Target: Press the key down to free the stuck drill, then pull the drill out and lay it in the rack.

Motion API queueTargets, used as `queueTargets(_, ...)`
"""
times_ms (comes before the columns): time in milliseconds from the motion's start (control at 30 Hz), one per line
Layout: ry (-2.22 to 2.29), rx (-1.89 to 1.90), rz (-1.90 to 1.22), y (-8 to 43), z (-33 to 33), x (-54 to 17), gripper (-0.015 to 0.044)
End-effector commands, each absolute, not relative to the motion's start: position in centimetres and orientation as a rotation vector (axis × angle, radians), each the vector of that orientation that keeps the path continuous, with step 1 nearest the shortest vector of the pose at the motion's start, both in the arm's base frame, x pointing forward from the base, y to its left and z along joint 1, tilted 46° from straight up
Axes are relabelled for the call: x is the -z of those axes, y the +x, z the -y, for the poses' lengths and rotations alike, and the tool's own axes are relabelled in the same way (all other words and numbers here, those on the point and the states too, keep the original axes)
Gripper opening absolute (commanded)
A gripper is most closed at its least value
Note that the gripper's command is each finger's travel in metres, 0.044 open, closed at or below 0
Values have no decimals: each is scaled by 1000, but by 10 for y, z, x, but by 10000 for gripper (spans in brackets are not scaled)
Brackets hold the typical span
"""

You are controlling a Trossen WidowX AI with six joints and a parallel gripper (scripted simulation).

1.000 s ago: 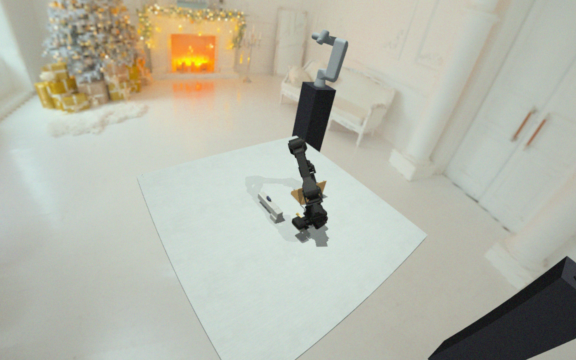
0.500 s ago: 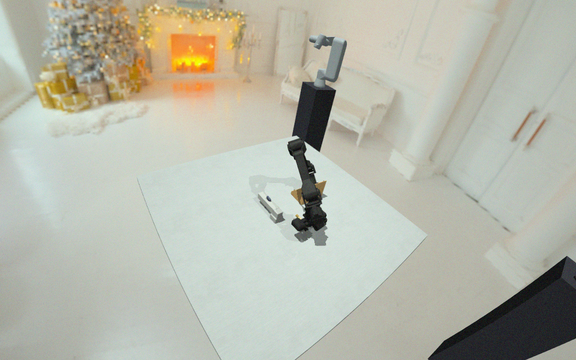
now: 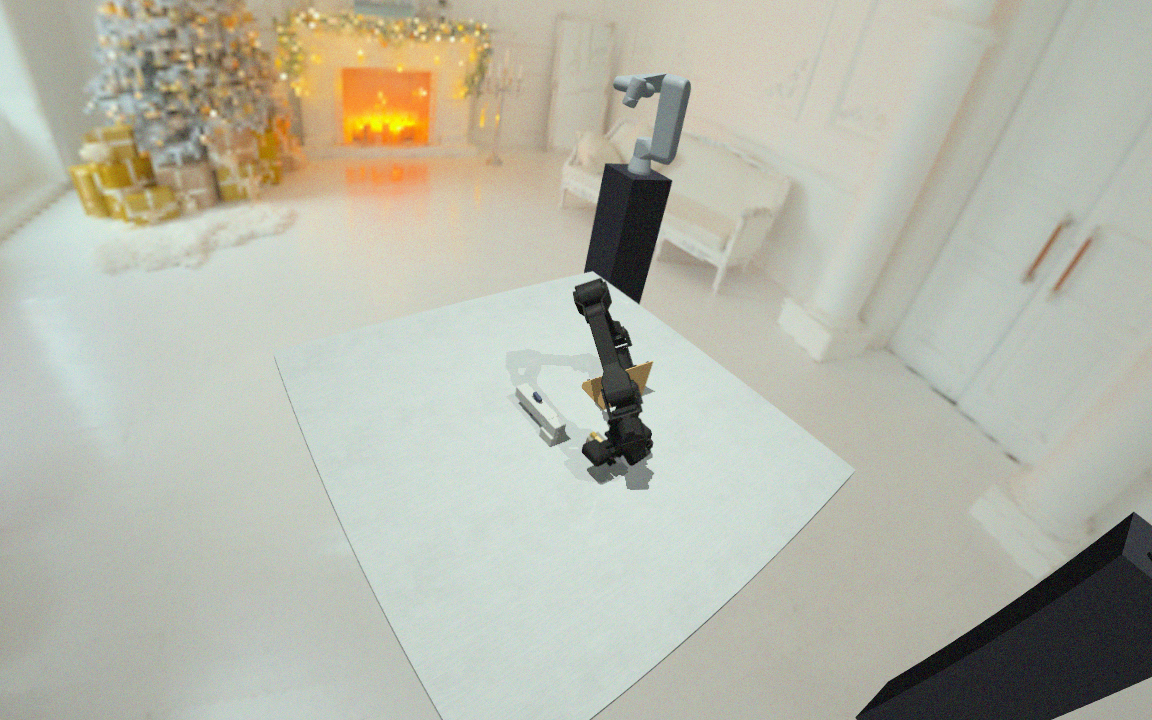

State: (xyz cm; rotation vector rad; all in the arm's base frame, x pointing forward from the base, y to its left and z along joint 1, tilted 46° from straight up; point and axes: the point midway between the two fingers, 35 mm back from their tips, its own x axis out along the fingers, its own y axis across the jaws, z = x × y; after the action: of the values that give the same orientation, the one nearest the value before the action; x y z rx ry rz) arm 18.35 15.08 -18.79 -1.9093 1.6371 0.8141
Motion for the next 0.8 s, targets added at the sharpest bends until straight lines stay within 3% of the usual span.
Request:
queueTargets(0, -1923, -814, -1642, 183, -144, 191, 0)
queueTargets(767, -1924, -814, -1642, 181, -139, 191, 0)
